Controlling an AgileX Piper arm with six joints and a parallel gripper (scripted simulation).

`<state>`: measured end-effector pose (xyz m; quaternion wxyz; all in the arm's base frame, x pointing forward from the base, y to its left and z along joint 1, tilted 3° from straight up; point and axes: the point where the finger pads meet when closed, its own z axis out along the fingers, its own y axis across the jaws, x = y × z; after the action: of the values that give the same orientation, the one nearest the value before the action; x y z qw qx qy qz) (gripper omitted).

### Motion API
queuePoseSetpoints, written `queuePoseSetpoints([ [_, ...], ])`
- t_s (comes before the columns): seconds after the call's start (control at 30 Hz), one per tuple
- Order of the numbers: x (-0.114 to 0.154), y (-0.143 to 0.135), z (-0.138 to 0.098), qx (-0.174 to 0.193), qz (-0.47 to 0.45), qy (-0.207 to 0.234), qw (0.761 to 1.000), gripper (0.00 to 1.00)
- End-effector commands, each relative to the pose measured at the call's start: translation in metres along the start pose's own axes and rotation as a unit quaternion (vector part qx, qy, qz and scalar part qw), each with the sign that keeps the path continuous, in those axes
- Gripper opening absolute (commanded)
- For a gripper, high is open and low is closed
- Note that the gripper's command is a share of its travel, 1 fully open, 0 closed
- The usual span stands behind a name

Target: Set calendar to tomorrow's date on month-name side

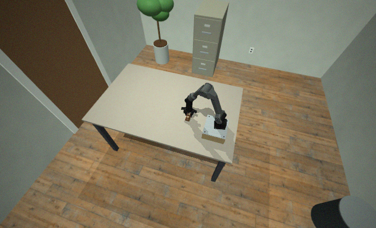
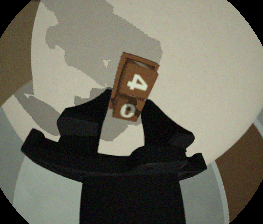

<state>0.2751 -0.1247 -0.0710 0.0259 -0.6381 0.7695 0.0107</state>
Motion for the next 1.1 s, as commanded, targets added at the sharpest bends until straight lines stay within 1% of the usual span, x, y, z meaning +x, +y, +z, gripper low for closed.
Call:
queuePoseSetpoints([
  [0.0,-0.0006,0.0010,0.0009,-0.002,0.000,-0.001,1.000,0.61],
  [0.57,-0.0006,0.0010,0.0009,-0.002,0.000,-0.001,1.000,0.61],
  [0.6,-0.0006,0.0010,0.0009,-0.002,0.000,-0.001,1.000,0.36],
  [1.07,-0.0006,0.0010,0.0009,-0.002,0.000,-0.001,1.000,0.36],
])
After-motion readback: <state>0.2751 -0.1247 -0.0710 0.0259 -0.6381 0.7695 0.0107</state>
